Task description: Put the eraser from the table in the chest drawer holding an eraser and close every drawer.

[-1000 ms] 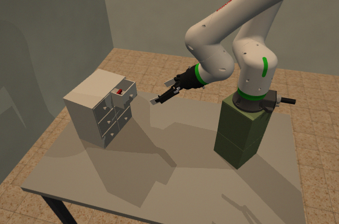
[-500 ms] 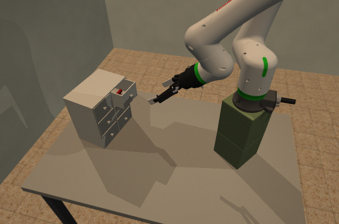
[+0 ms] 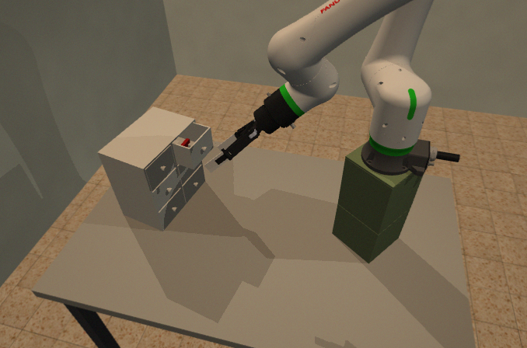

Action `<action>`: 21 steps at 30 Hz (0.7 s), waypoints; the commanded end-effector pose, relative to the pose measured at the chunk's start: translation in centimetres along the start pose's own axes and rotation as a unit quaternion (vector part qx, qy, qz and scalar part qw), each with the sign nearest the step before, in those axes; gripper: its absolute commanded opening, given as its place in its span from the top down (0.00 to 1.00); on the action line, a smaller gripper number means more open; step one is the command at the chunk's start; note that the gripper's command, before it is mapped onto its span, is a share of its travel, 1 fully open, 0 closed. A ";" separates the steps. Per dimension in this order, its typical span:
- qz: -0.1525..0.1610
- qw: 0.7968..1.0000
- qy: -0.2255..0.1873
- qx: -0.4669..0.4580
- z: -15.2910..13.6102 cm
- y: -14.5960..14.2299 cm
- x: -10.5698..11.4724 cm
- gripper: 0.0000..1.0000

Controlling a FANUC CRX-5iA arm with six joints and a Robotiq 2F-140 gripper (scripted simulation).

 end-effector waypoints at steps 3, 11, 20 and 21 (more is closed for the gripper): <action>0.032 0.986 -0.161 -0.026 -3.6 -0.6 1.7 0.00; -0.028 0.957 -0.284 -0.047 -3.5 4.2 4.8 0.00; -0.178 0.898 -0.397 -0.072 -1.3 8.8 7.7 0.00; -0.185 0.896 -0.398 -0.073 -1.2 9.1 7.9 0.00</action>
Point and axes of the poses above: the point where the finger pads meet when closed, its own x axis back along the fingers, its own y axis across the jaws, z = x × y, the point moved 2 cm from there along x, back along the fingers, and after that the axes turned 5 degrees about x, right-handed, at the moved point
